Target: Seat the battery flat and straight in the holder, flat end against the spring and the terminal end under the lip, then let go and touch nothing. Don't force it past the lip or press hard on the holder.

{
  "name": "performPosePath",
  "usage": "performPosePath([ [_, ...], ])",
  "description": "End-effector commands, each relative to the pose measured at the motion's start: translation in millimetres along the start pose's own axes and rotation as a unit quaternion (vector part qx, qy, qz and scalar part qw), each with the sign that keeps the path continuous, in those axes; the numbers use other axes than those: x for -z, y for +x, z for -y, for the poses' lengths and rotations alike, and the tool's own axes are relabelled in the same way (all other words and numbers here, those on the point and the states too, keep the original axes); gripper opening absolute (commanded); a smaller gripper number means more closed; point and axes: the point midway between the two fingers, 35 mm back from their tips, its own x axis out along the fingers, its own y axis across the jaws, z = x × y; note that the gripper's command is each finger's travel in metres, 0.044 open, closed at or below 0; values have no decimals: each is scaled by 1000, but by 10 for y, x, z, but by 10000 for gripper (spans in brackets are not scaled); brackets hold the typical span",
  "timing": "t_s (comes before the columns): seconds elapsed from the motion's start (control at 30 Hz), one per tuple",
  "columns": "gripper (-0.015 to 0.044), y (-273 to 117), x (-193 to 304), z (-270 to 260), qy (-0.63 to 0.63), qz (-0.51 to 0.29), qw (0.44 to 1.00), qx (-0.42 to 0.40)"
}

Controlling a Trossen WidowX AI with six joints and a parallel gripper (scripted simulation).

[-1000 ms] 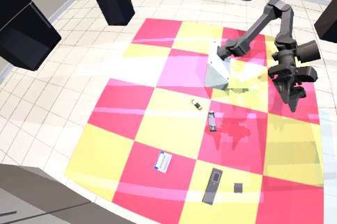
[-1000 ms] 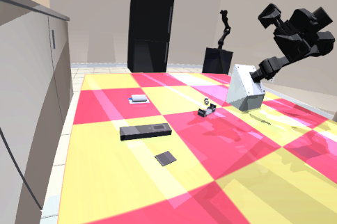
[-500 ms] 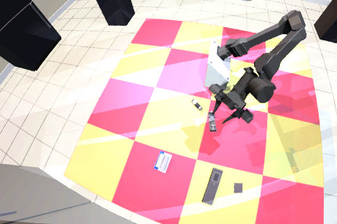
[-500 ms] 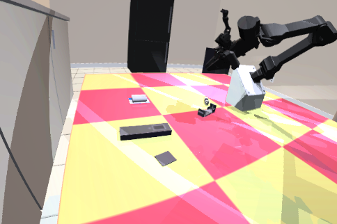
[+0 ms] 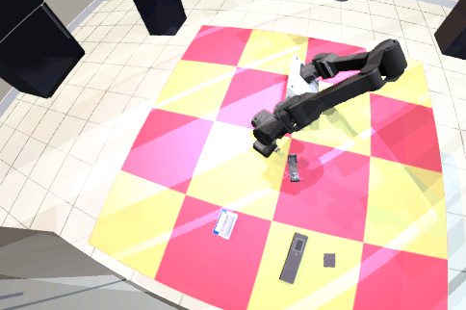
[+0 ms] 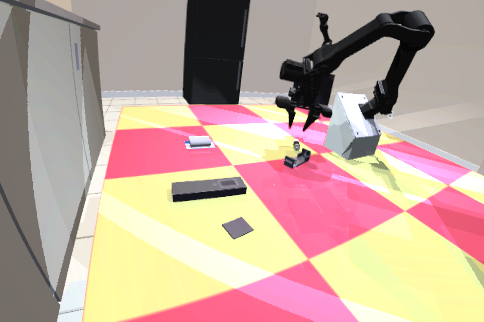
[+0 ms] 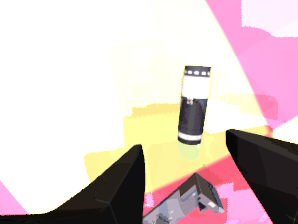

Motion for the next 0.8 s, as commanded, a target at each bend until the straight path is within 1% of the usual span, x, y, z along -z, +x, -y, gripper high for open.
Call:
performPosePath([
  [0.0,233,138,-107,134,112,-31,992,45],
  [0.33,233,148,-106,134,112,-31,992,45],
  [0.77,233,358,-91,142,111,-31,992,44],
])
